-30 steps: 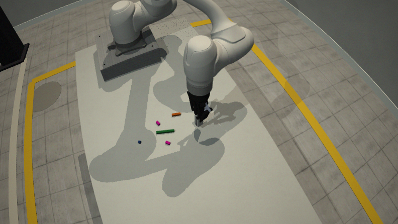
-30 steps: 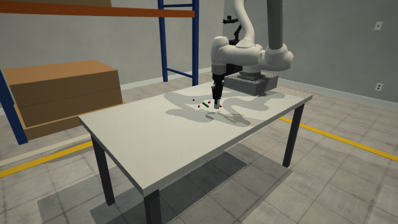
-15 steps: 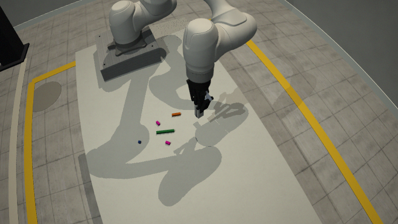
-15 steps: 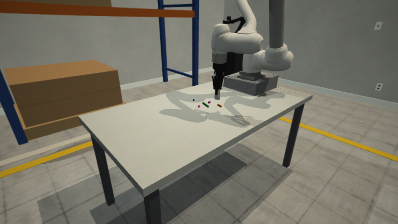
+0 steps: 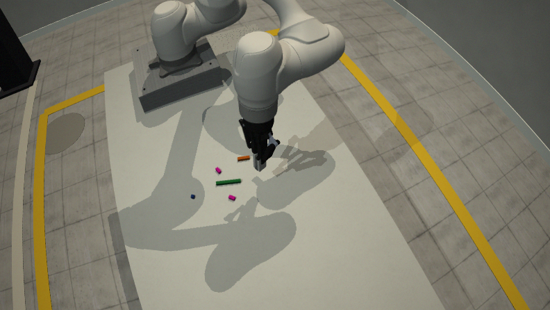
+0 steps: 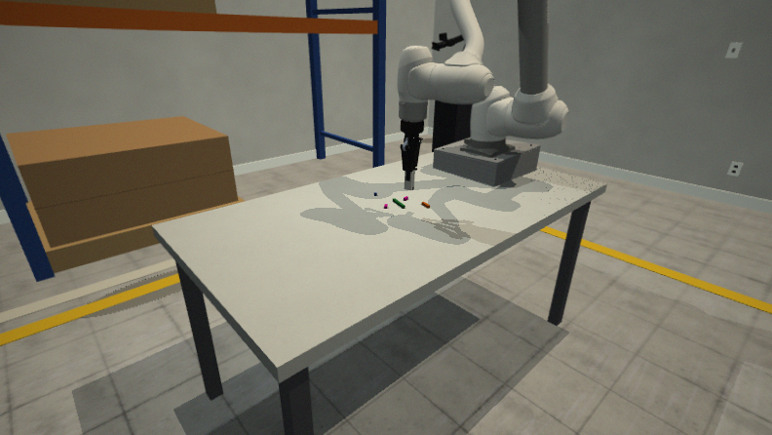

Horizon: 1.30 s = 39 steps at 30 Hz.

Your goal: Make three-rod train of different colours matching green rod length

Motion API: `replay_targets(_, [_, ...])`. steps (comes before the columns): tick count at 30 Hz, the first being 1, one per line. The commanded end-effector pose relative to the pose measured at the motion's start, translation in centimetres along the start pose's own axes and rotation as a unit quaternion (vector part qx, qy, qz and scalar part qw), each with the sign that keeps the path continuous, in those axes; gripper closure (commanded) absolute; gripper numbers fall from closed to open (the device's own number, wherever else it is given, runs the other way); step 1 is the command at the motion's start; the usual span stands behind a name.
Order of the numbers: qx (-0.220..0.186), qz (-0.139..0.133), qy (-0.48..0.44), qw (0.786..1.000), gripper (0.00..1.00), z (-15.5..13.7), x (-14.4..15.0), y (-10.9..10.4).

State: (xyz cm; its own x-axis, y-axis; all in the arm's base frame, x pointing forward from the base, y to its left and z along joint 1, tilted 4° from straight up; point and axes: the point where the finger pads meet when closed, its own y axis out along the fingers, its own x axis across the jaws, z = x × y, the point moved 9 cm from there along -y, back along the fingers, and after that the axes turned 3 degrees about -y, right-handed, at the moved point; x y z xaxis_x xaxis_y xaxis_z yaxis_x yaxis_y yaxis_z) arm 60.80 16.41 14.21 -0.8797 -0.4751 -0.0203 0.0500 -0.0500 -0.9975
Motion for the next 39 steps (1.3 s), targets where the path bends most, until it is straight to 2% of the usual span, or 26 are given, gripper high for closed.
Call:
replay_targets(1, [-0.005,0.002,-0.030,1.000,0.97,2.1,0.6,0.0])
replay_targets(3, [-0.006,0.002,-0.079,0.997,0.97,5.5,2.0,0.1])
replay_targets(9, [-0.005,0.002,-0.156,0.988,0.97,10.6,4.5,0.1])
replay_targets(16, [-0.005,0.003,-0.253,0.967,0.97,16.7,8.4,0.1])
replay_targets(18, [-0.005,0.003,-0.253,0.967,0.97,16.7,8.4,0.1])
replay_targets(21, [-0.004,0.003,-0.300,0.954,0.97,19.6,10.6,0.1])
replay_targets(24, [-0.004,0.003,-0.314,0.949,0.97,20.4,11.3,0.1])
replay_targets(39, [-0.004,0.003,-0.314,0.949,0.97,20.4,11.3,0.2])
